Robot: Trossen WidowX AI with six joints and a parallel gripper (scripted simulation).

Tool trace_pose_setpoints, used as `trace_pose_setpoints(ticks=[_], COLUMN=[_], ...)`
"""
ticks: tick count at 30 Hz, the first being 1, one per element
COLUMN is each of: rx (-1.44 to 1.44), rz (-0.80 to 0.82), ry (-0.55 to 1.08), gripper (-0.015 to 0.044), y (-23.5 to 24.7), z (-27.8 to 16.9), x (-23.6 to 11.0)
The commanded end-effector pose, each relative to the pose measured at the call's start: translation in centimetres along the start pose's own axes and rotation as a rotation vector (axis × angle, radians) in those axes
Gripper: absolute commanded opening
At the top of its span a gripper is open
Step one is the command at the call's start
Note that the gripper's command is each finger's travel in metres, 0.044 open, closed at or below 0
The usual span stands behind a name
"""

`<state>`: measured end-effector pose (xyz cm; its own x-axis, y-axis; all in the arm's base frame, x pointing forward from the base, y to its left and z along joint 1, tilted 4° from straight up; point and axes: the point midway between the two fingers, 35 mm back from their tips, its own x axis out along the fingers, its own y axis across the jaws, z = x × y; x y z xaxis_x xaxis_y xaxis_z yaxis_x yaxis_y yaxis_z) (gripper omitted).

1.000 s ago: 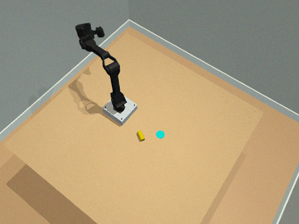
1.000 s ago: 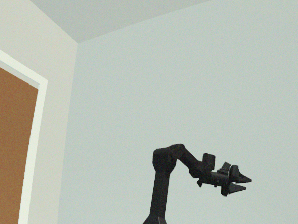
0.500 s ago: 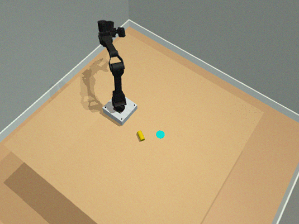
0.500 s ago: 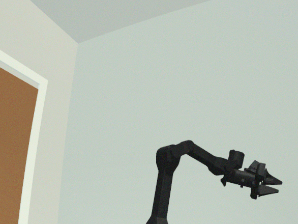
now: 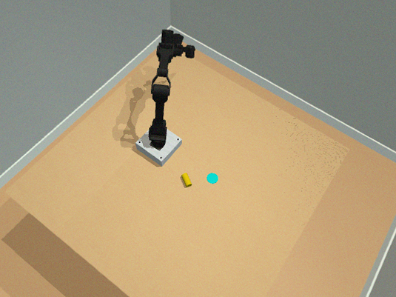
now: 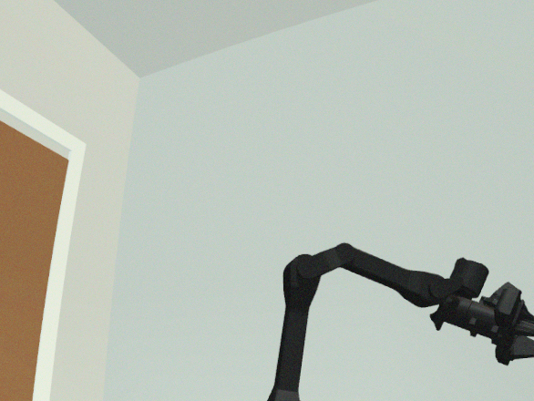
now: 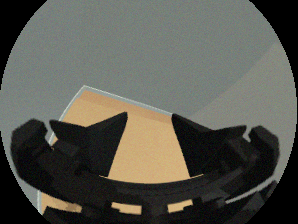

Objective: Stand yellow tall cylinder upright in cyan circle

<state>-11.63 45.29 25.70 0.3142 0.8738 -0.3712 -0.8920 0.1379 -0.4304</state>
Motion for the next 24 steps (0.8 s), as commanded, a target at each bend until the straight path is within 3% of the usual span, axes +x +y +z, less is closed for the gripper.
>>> trace_pose_setpoints(ticks=[1,13,24], rx=[0.021,0.12,0.25], rz=[-0.039,-0.171,-0.282], ry=[0.058,0.265,0.453], gripper=[0.0309,0.0309,0.0309], y=[-3.1,-13.5,-22.4], z=[-1.7,-8.1,-15.2], x=[1.7,5.7,6.2])
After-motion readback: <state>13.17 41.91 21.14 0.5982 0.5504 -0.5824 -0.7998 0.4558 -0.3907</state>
